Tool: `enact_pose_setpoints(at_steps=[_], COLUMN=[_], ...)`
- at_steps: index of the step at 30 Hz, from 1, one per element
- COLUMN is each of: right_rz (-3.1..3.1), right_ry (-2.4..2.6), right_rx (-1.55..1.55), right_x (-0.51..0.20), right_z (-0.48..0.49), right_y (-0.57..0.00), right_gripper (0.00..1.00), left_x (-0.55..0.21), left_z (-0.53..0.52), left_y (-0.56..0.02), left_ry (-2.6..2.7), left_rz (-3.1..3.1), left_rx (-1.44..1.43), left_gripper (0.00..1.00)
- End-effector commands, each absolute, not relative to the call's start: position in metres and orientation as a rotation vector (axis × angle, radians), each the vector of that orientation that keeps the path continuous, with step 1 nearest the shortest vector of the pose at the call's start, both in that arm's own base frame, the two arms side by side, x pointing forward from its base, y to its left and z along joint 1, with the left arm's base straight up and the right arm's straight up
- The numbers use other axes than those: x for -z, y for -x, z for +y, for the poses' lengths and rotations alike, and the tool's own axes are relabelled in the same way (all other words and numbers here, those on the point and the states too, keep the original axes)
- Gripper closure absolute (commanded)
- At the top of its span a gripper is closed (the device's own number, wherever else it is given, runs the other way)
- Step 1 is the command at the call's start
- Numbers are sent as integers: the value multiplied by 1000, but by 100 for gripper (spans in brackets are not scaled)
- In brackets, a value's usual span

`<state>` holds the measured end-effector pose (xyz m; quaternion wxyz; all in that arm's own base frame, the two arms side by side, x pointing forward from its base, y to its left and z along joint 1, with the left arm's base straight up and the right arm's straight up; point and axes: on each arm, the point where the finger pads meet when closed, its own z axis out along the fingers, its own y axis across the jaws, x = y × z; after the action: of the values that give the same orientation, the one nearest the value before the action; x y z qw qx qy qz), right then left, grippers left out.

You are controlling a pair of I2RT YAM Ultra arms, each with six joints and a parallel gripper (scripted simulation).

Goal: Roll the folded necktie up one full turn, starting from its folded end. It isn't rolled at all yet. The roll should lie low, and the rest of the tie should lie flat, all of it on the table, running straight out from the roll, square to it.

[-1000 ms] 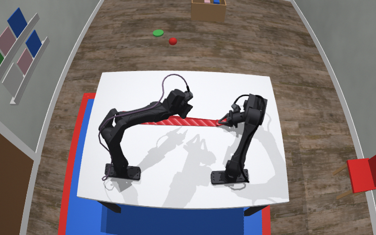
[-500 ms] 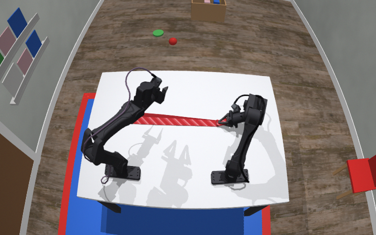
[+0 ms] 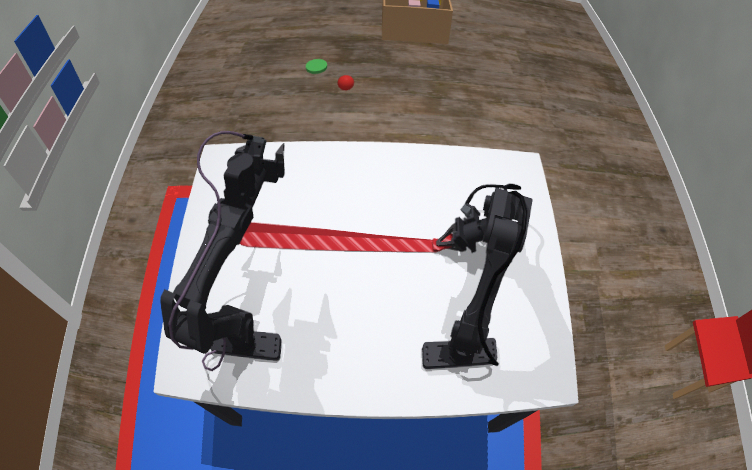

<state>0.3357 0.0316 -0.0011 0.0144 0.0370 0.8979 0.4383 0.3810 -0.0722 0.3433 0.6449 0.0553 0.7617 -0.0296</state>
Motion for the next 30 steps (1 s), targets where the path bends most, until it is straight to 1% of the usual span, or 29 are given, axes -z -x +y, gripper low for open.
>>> enact_pose_setpoints(at_steps=[1,12,14,29,30], right_rz=[2817,2952,2952,3084,3084], right_ry=[-97,-109,-109,-125,-125], right_rx=[-1230,-886,-886,-281,-281], right_x=[-4,-6,-6,-8,-8], right_z=[29,31,31,35,35], right_y=[-340,-340,-340,-340,-340], right_gripper=[88,88,88,88,88], left_x=[-386,-415,-415,-415,-415], left_z=[-51,-13,-13,-13,-13], left_y=[-380,-385,-385,-385,-385], left_ry=[-77,14,14,14,14], left_rz=[1636,1569,1569,1569,1569], left_rx=[77,45,45,45,45], left_gripper=[18,0,0,0,0])
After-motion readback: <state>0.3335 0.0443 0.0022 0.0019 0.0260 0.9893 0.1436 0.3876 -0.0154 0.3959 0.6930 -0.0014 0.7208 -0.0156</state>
